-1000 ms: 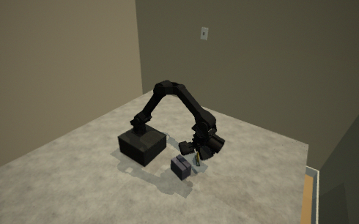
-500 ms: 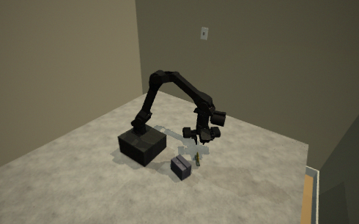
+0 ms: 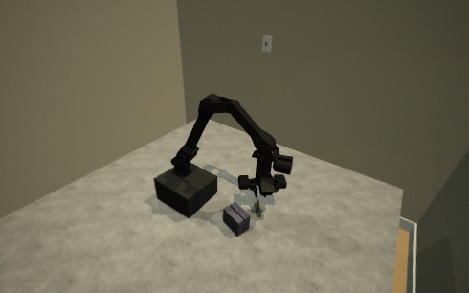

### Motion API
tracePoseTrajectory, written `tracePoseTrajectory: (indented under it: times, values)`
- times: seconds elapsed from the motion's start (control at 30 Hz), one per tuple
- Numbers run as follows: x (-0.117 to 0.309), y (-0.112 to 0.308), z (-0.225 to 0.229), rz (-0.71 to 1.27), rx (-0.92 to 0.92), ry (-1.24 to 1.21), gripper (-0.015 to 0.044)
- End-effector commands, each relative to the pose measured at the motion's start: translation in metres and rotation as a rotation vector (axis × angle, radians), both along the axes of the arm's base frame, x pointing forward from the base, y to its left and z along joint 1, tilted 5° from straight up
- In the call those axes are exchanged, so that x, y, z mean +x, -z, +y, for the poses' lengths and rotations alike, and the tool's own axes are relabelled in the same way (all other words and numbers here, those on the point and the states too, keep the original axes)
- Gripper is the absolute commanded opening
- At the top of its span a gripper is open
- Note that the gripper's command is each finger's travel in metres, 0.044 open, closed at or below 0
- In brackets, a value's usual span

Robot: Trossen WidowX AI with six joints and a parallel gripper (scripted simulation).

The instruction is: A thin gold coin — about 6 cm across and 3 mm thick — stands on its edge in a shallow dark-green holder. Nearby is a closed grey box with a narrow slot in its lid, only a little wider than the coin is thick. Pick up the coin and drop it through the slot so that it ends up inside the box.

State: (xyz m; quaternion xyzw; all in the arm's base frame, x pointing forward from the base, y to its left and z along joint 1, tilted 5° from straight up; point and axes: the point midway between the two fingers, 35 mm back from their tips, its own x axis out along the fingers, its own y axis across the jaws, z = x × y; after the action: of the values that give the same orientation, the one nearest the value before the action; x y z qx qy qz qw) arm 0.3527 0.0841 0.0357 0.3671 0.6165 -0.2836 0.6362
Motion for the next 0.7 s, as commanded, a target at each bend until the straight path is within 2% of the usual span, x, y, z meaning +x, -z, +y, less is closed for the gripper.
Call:
tracePoseTrajectory:
  times: [0.0,0.67]
  values:
    - [-0.003,0.007,-0.001,0.014,-0.005,0.006,0.0161]
    - [0.001,0.038,0.002,0.014,-0.005,0.006,0.0161]
